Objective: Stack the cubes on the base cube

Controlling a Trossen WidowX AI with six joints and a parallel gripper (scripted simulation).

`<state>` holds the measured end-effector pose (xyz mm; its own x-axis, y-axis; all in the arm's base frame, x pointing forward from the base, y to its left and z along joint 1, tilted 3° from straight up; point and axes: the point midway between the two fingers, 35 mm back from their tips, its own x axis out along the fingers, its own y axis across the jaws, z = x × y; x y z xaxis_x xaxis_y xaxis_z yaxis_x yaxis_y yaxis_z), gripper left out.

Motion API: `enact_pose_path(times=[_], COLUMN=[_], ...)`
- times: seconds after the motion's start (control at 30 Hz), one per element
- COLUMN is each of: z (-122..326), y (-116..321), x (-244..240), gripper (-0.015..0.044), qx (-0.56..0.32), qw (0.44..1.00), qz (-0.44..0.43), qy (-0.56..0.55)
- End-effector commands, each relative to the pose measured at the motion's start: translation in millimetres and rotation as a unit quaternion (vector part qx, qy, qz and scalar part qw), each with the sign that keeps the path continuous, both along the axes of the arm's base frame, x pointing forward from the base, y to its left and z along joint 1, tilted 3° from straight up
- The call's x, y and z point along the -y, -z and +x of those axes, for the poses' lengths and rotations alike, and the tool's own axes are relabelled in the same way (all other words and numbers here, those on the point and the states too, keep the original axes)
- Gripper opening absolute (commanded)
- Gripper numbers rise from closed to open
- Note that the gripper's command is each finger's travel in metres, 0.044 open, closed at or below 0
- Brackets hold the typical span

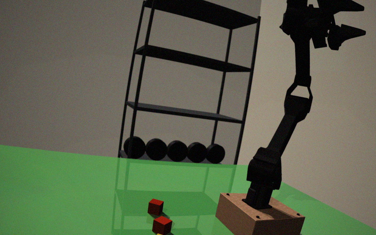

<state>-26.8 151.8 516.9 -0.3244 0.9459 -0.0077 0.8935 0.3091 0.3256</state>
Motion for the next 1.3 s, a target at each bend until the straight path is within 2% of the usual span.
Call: enact_pose_path(times=[0.0,0.13,0.17,0.43,0.73,1.0,1.27], z=[1.9,40.0,51.5,140.1,226.3,284.0,319.5], y=[0.4,10.8,14.5,54.7,117.9,184.6,255.4], x=[-0.7,-13.0,-16.0,-28.2,-17.9,9.7,49.9], gripper=[0.0374,0.0269,0.0265,0.0265,0.0265,0.0265,0.0265], qx=[0.003,0.055,0.072,0.21,0.361,0.476,0.56], qw=[1.0,0.997,0.995,0.961,0.893,0.817,0.737], qz=[0.0,0.004,0.003,-0.039,-0.144,-0.261,-0.367], qy=[0.003,0.056,0.071,0.174,0.225,0.195,0.093])
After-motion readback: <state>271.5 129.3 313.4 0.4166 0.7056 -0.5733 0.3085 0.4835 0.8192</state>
